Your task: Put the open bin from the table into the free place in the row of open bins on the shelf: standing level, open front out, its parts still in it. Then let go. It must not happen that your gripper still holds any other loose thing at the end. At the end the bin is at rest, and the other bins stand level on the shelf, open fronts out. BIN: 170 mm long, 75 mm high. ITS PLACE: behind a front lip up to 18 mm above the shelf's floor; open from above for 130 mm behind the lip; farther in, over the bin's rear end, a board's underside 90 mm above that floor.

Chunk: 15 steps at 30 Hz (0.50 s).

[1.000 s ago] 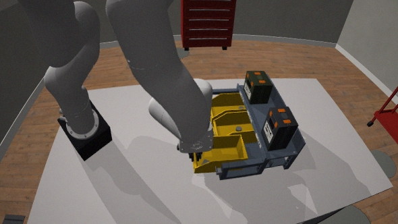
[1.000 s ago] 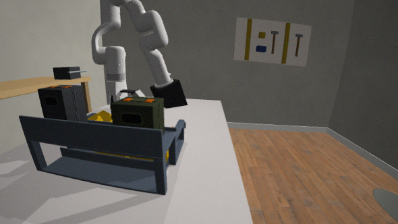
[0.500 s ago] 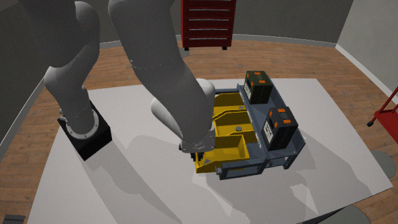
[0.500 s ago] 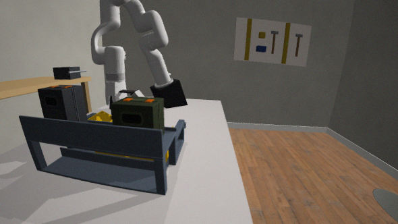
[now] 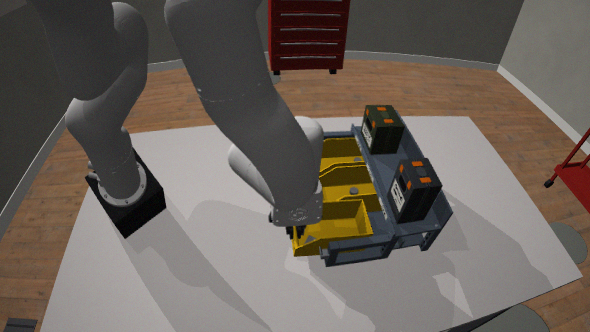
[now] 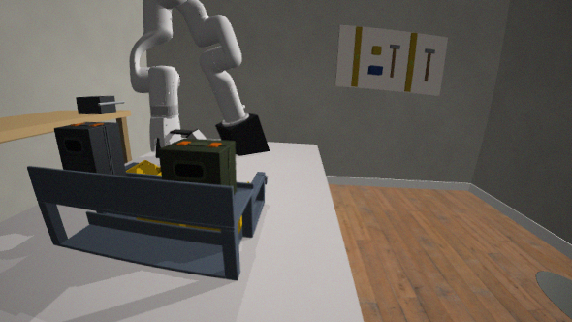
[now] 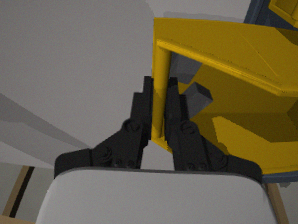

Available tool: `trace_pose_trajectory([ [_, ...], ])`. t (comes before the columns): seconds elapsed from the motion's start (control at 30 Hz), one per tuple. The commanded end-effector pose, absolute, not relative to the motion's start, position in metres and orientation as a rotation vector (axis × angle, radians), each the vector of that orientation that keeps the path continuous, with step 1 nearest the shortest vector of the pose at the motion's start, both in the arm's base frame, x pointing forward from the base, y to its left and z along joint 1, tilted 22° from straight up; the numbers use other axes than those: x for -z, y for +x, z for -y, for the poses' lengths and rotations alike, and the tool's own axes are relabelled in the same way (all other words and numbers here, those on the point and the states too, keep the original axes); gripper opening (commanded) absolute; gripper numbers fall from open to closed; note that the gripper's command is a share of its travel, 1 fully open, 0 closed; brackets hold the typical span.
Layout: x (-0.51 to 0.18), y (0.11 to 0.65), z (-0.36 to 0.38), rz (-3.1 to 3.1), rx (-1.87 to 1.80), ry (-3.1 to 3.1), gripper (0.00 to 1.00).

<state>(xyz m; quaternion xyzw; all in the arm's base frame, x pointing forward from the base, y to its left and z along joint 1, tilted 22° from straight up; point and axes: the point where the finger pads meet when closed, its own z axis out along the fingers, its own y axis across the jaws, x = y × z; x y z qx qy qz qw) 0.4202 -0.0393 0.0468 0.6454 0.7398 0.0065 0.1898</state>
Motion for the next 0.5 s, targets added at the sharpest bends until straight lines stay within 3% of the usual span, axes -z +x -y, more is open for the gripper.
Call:
trace_pose_trajectory([
  [0.0,-0.0494,0.4265,0.0381,-2.078,-0.022,1.812,0.00],
  [0.47,-0.0505,0.4303,0.0374,-2.077,-0.022,1.812,0.00],
])
